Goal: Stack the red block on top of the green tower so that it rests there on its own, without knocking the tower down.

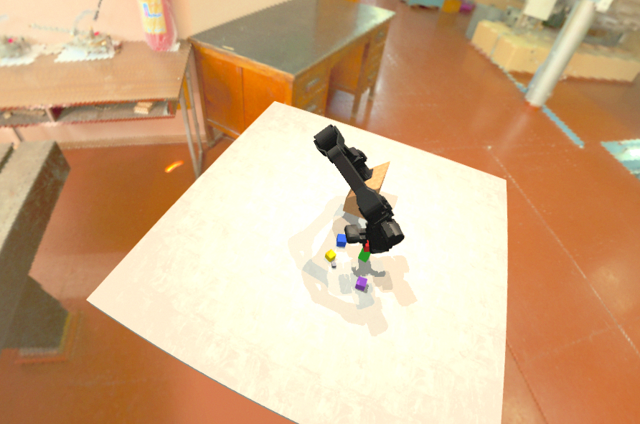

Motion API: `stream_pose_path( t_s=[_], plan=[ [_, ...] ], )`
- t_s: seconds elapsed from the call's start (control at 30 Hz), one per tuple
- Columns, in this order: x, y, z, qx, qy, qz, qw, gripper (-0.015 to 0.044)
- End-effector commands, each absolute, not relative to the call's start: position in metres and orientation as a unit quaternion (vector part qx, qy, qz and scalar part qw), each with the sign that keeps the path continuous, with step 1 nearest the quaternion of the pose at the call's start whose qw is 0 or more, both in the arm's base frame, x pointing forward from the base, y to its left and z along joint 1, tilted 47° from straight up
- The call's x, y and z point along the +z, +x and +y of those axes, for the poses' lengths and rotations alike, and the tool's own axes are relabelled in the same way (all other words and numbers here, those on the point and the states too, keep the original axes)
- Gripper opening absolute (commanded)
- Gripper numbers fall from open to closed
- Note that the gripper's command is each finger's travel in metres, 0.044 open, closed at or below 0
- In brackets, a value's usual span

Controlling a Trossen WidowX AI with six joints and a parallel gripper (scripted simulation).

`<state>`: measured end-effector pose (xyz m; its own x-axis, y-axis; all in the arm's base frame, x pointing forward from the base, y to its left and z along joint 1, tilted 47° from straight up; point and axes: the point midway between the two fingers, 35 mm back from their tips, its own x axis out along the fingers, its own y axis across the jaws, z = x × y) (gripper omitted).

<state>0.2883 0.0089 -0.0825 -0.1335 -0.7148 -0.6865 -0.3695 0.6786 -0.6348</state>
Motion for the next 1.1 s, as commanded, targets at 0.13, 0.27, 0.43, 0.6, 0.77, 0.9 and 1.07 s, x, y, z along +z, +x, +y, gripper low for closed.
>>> stream_pose_path(
  t_s=[0.13,0.27,0.43,0.6,0.77,0.9,1.07],
  plan=[
    [-0.0828,0.2887,0.0088,-0.159,-0.368,0.736,0.547,0.0157],
    [-0.0828,0.2887,0.0088,-0.159,-0.368,0.736,0.547,0.0262],
    [-0.0828,0.2887,0.0088,-0.159,-0.368,0.736,0.547,0.0394],
    [-0.0828,0.2887,0.0088,-0.159,-0.368,0.736,0.547,0.0440],
    [-0.0828,0.2887,0.0088,-0.159,-0.368,0.736,0.547,0.0440],
    [-0.0828,0.2887,0.0088,-0.159,-0.368,0.736,0.547,0.0440],
    [-0.0828,0.2887,0.0088,-0.159,-0.368,0.736,0.547,0.0440]
  ],
)
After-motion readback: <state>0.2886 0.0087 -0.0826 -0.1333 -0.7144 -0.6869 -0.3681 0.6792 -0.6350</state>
